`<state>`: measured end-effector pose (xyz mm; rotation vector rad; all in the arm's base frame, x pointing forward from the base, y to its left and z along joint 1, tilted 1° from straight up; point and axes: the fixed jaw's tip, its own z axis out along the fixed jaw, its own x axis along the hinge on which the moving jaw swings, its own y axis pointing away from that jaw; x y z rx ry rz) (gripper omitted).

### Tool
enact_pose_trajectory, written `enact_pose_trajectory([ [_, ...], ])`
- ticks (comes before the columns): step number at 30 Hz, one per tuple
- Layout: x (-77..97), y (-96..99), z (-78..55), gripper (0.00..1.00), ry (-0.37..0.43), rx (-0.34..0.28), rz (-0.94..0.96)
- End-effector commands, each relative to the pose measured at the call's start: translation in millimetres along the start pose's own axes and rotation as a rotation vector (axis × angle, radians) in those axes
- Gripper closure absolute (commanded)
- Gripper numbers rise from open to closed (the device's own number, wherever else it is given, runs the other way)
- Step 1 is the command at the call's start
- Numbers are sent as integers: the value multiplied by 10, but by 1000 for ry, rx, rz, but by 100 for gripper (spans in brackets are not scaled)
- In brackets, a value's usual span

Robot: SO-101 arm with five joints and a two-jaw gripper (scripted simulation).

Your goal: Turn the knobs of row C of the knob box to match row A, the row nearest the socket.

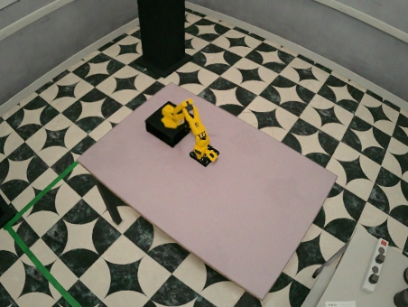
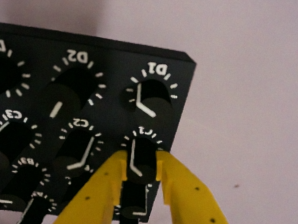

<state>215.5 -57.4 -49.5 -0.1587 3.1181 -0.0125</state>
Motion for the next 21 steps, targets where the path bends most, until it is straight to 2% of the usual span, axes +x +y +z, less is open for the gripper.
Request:
enact_pose_trajectory([
  [1, 28, -3, 33, 99, 11, -6, -56],
  [21, 46, -6, 32, 99, 10, -8, -370],
])
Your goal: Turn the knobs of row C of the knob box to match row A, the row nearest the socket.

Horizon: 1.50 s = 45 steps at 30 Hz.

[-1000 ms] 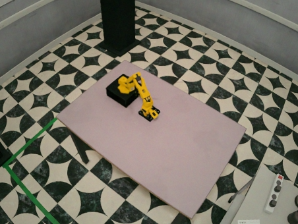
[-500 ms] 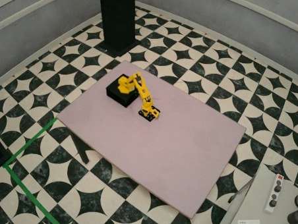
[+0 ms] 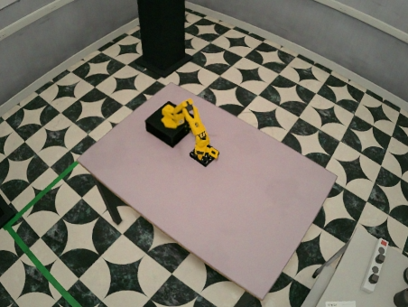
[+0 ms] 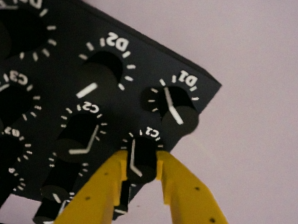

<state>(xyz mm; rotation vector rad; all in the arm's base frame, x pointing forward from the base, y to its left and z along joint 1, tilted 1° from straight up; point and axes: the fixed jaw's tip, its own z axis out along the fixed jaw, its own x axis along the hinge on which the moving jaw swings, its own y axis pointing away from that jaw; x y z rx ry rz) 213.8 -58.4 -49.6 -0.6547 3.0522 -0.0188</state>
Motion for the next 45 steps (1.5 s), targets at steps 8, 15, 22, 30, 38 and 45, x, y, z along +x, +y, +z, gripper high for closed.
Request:
enact_pose_trajectory([
  [8, 34, 9, 32, 99, 10, -12, -189],
  [15, 39, 8, 32, 99, 9, -12, -276],
  [22, 46, 6, 32, 99, 9, -13, -398],
  [30, 51, 3, 32, 99, 8, -13, -503],
  [38, 58, -1, 32, 99, 7, -14, -643],
  [45, 62, -4, 32, 99, 6, -14, -730],
])
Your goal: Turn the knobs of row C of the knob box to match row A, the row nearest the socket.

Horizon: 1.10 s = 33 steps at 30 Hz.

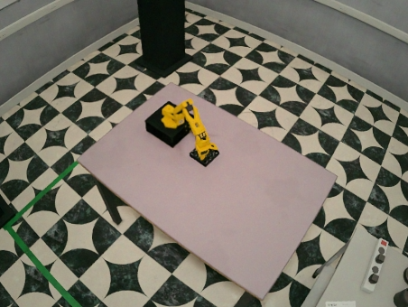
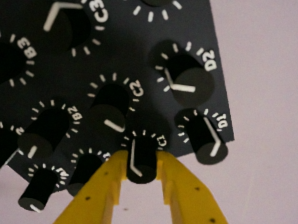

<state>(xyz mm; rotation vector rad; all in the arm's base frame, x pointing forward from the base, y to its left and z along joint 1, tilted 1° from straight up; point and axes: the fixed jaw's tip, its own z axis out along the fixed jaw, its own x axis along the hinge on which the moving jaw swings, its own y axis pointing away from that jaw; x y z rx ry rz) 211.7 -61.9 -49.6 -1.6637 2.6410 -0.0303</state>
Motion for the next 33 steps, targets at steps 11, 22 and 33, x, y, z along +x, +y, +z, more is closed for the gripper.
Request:
enact_pose_trajectory([
  [11, 20, 31, 32, 99, 3, -20, -220],
  [22, 29, 29, 32, 99, 2, -20, -377],
  [33, 38, 24, 32, 99, 0, -20, -552],
])
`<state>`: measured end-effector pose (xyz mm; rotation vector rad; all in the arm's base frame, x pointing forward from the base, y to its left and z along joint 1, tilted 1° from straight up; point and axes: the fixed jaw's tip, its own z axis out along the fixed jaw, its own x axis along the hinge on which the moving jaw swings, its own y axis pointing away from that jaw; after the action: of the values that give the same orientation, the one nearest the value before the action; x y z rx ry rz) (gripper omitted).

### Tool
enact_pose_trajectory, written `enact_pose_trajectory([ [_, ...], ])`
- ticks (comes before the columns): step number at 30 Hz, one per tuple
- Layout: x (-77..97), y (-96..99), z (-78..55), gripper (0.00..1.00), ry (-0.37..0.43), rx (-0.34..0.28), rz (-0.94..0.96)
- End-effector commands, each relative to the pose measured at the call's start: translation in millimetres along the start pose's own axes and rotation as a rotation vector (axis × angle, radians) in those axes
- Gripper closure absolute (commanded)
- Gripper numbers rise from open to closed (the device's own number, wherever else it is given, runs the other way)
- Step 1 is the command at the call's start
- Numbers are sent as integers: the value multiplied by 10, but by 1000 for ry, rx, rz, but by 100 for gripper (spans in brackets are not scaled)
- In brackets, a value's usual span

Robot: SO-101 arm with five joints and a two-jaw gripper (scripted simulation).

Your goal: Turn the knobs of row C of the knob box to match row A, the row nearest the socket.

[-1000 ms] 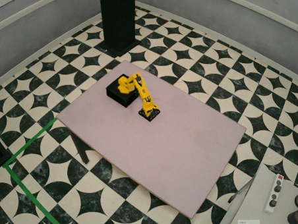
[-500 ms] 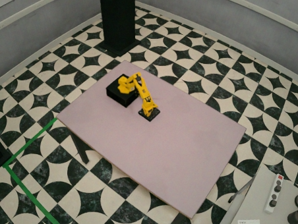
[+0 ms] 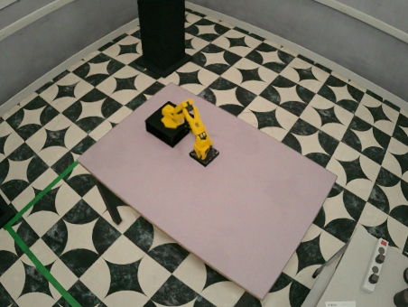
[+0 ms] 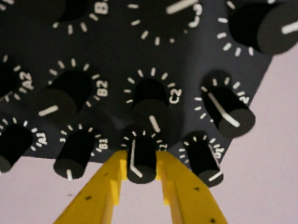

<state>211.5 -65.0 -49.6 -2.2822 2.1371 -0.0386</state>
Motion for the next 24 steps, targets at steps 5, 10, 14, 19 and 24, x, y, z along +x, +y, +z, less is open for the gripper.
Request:
enact_pose_trajectory([
  [5, -6, 36, 32, 99, -6, -20, -110],
  [10, -1, 35, 32, 99, -7, -19, -197],
  [14, 3, 34, 32, 99, -8, -19, -267],
  [19, 6, 33, 32, 99, -8, -19, -319],
  [24, 11, 31, 32, 99, -9, -19, -406],
])
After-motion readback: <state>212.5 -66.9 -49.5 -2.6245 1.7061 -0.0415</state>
